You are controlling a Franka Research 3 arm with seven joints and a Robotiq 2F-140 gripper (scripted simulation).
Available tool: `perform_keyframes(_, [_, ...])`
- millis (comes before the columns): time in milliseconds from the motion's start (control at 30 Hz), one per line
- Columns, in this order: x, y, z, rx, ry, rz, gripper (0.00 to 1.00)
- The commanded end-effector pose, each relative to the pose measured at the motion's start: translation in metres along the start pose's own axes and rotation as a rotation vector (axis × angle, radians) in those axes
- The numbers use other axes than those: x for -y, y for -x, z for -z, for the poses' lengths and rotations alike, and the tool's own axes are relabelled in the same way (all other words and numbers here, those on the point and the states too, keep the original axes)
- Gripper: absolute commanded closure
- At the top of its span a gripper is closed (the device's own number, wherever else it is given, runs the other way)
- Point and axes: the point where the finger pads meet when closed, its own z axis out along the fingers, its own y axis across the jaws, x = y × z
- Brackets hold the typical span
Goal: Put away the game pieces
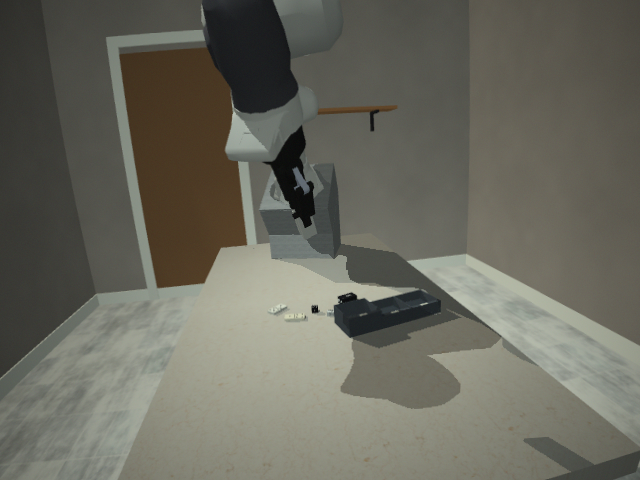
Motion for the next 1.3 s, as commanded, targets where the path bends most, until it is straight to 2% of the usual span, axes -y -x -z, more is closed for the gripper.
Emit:
perform_keyframes(0, [-0.004,-0.009,0.006,-0.005,-0.008,0.157,0.95])
perform_keyframes(433, [-0.016,-0.031,0.022,-0.033,-0.024,0.315,0.95])
perform_keyframes(567, [-0.031,-0.019,-0.005,-0.101,-0.036,0.361,0.95])
perform_keyframes(800, [-0.057,0.002,-0.053,-0.176,-0.014,0.475,0.95])
perform_keyframes(867, [-0.057,0.002,-0.053,-0.176,-0.014,0.475,0.95])
perform_keyframes(1267, [-0.102,0.037,-0.135,-0.336,0.008,0.736,0.95])
